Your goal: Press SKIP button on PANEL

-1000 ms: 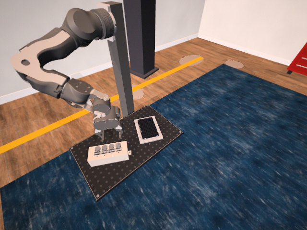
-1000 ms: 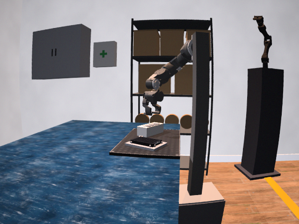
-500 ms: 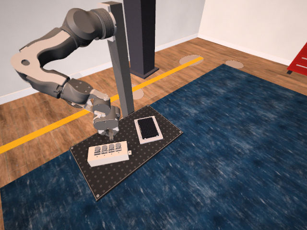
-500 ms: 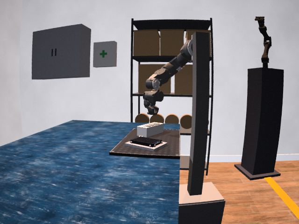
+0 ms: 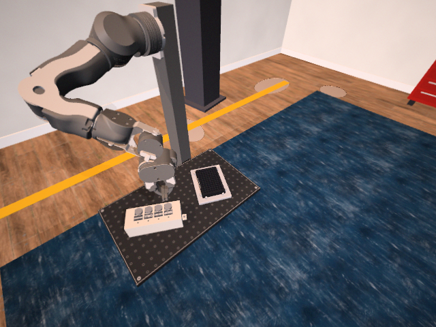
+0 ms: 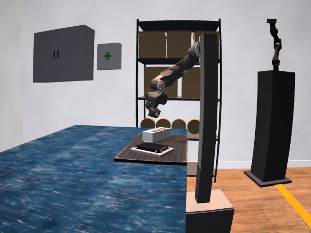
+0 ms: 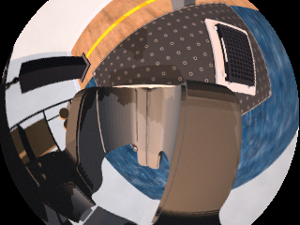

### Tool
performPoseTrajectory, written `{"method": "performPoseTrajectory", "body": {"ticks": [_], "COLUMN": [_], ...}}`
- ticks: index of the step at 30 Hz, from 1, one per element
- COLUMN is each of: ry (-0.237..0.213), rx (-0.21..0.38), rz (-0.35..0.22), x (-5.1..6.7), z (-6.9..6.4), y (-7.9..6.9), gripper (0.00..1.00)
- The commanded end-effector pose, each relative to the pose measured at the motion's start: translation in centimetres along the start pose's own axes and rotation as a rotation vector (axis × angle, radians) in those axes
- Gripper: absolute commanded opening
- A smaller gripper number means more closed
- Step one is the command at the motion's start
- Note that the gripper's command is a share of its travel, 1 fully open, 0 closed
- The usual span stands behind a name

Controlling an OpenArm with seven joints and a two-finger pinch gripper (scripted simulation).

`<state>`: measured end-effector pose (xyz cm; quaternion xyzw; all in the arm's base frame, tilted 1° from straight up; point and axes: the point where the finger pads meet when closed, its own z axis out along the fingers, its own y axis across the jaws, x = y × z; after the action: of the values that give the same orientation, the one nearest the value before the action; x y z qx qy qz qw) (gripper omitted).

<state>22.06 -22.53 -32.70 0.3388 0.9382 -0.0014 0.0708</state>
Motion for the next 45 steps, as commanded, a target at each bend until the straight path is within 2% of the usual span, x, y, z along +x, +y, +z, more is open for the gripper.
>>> {"method": "performPoseTrajectory", "body": {"ticks": [1,13,18,30,35,45], "ry": [-0.113,-0.113,-0.370,-0.370,-0.547,-0.547], "rx": [0.026,0.026,0.026,0.026,0.032,0.032], "rz": [0.011,0.011,0.006,0.006,0.003,0.003], "x": [-1.76,-1.76,-1.75,-1.75,-1.32,-1.32], "z": [-0.23,-0.23,-0.21,-0.21,-0.10,-0.10], "y": [0.09,0.09,-0.01,-0.01,-0.27,-0.27], "gripper": [0.00,0.00,0.00,0.00,0.00,0.00]}}
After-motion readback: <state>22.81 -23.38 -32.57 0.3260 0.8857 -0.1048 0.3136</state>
